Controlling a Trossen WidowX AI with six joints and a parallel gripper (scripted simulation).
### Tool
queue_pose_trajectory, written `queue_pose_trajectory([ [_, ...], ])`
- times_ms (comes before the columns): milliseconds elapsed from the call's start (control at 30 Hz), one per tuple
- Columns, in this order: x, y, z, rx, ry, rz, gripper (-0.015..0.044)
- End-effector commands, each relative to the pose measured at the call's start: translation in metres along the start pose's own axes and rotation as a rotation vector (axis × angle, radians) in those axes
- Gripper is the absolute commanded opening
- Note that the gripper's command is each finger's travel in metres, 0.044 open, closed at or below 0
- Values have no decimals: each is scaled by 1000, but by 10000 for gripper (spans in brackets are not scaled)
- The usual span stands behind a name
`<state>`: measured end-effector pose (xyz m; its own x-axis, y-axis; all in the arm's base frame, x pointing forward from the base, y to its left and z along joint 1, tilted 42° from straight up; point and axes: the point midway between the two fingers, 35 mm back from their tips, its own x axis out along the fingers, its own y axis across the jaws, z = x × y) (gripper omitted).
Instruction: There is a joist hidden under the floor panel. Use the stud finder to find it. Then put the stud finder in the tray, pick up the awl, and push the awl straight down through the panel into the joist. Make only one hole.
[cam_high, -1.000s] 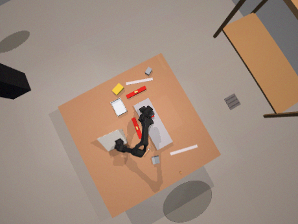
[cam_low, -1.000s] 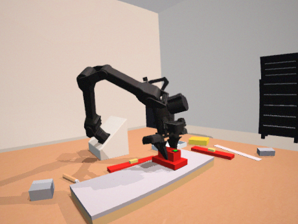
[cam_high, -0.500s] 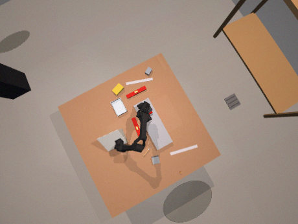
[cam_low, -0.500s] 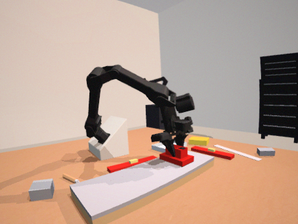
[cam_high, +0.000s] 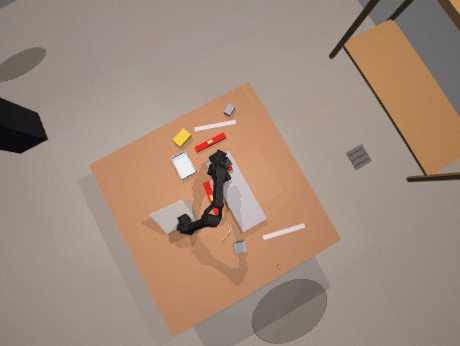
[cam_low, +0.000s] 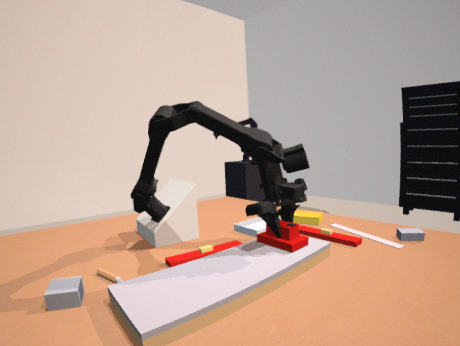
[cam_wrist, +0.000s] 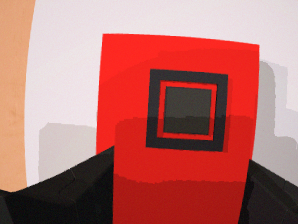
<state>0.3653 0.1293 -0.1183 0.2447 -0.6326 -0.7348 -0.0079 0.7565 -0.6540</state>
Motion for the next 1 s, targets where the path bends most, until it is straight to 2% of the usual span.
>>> queue_pose_trajectory([
  [0, 0, 12, 0, 1, 2, 7, 0],
  [200, -1, 26, 0, 1, 1, 7, 0],
  [567, -1, 23, 0, 1, 2, 7, 0],
  [967, 0, -7, 0, 1, 2, 5, 0],
])
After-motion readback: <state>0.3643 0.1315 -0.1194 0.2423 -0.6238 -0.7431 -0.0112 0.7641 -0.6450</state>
